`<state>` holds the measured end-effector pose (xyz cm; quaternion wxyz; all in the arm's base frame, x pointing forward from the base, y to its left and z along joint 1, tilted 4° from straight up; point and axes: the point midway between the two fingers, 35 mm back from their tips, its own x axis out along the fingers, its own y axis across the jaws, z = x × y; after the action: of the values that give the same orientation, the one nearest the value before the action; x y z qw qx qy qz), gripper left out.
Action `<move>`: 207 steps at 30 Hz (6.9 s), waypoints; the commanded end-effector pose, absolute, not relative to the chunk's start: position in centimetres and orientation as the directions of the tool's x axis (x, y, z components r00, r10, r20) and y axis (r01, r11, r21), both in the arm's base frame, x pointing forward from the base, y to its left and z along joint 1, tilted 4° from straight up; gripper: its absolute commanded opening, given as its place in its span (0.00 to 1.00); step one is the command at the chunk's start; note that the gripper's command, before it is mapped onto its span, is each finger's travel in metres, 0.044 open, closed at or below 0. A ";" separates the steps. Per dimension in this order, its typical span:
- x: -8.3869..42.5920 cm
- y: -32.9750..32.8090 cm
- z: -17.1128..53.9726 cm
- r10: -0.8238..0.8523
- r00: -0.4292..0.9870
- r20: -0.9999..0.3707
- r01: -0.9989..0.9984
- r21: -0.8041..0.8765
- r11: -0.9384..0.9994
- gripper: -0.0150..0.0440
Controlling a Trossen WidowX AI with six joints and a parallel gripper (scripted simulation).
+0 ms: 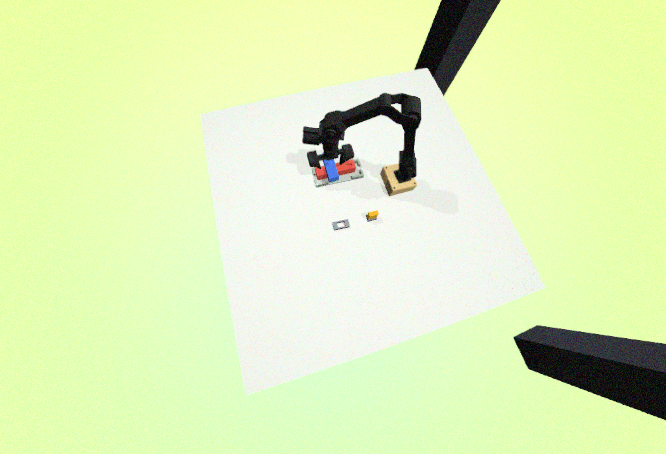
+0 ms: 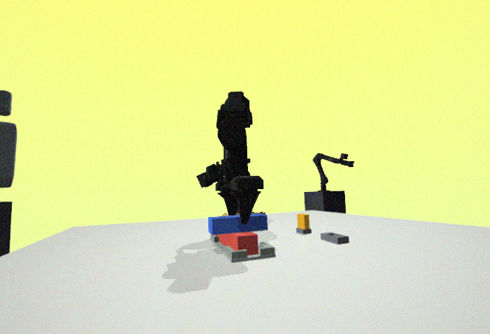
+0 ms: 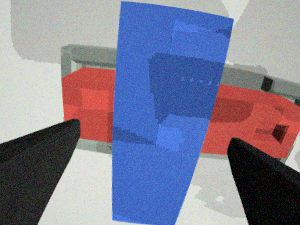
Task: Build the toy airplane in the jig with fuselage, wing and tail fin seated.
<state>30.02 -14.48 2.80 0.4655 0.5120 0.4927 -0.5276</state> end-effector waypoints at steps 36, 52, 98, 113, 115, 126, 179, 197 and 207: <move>30.9 -14.7 11.2 0.010 -0.045 -0.999 0.072 0.006 0.997 1.00; 29.6 -0.2 11.9 0.020 -0.038 -0.999 0.072 0.017 0.997 1.00; 19.9 12.6 2.3 0.035 -0.054 -0.998 0.072 0.031 0.997 1.00; 19.7 12.6 -0.1 0.035 -0.054 -0.998 0.072 0.031 0.997 1.00; 19.7 12.6 -0.4 0.035 -0.054 -0.998 0.072 0.031 0.997 1.00; 19.6 12.6 -0.7 0.035 -0.054 -0.998 0.072 0.031 0.997 0.69; 20.7 12.5 10.4 0.035 -0.053 -0.998 0.072 0.031 0.997 0.25; 21.8 10.0 11.9 0.032 -0.049 -0.998 0.073 0.029 0.997 0.25; 23.1 7.3 11.3 0.030 -0.044 -0.999 0.073 0.027 0.997 0.25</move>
<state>22.82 8.06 11.71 0.6926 0.0397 0.7201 -0.0129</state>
